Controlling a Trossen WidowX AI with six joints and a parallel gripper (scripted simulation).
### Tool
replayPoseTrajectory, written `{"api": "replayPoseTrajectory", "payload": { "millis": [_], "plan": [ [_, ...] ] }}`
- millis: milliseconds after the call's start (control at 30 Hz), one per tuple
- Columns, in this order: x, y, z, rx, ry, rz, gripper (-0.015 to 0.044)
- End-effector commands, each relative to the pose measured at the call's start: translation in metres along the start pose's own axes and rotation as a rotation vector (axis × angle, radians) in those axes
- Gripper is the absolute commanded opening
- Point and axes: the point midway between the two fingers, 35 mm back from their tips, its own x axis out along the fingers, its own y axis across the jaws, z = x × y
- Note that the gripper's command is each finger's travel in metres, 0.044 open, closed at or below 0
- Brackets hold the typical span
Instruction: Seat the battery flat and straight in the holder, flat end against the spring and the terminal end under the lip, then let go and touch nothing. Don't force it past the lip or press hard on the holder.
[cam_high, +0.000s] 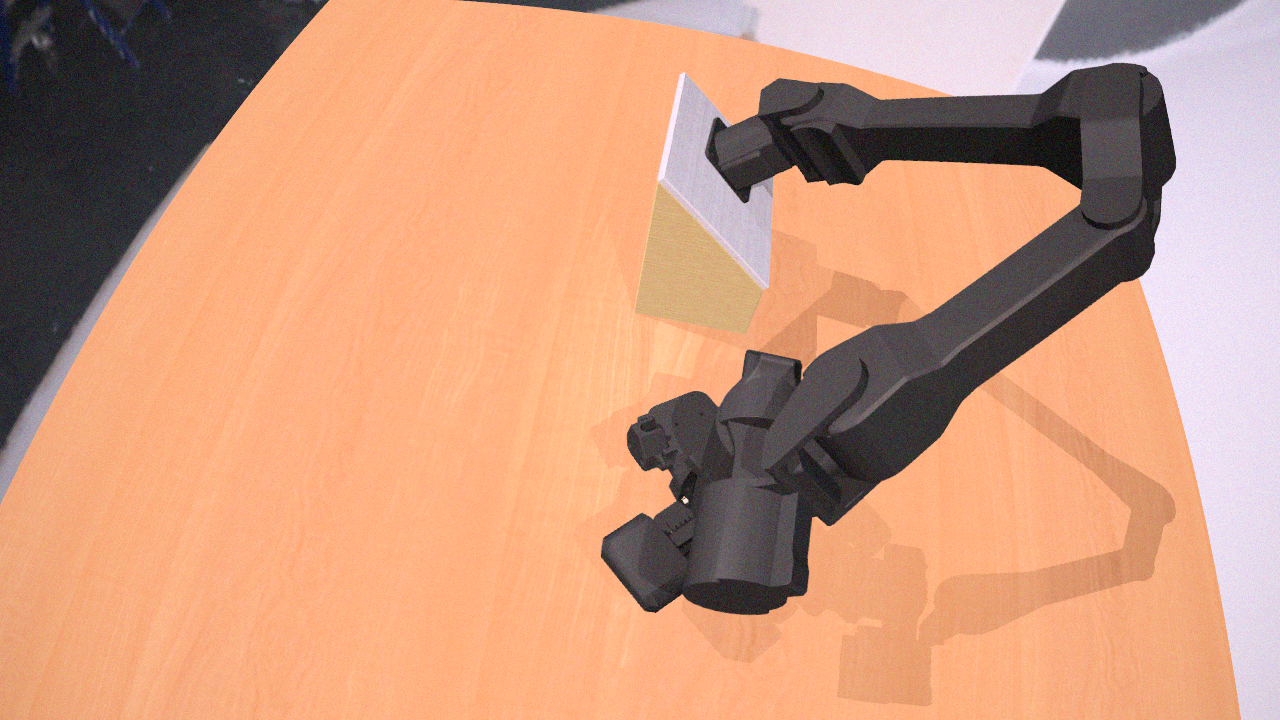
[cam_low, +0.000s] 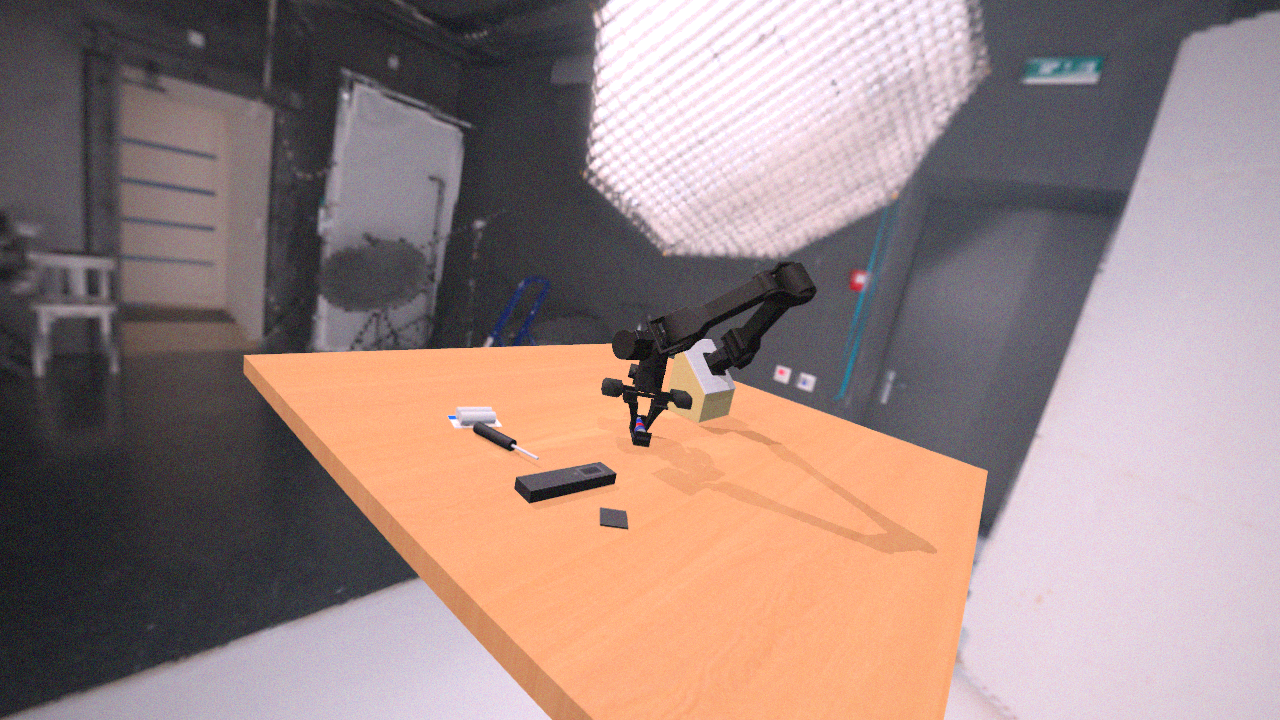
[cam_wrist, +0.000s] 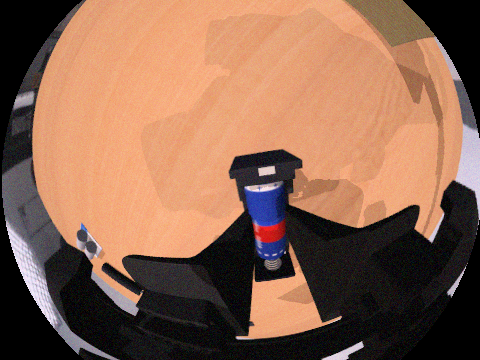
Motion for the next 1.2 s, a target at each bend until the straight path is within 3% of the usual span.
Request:
{"api": "replayPoseTrajectory", "payload": {
  "millis": [0,100,533,867,1167],
  "plan": [
    [0.000,-0.001,0.001,0.000,0.000,-0.001,0.0100],
    [0.000,-0.001,0.001,0.000,0.000,-0.001,0.0176],
    [-0.015,0.000,-0.001,0.000,-0.001,0.001,0.0176],
    [-0.083,0.002,-0.005,0.001,-0.004,0.004,0.0439],
    [-0.089,0.003,-0.004,0.000,-0.004,0.003,0.0440]
  ]
}}
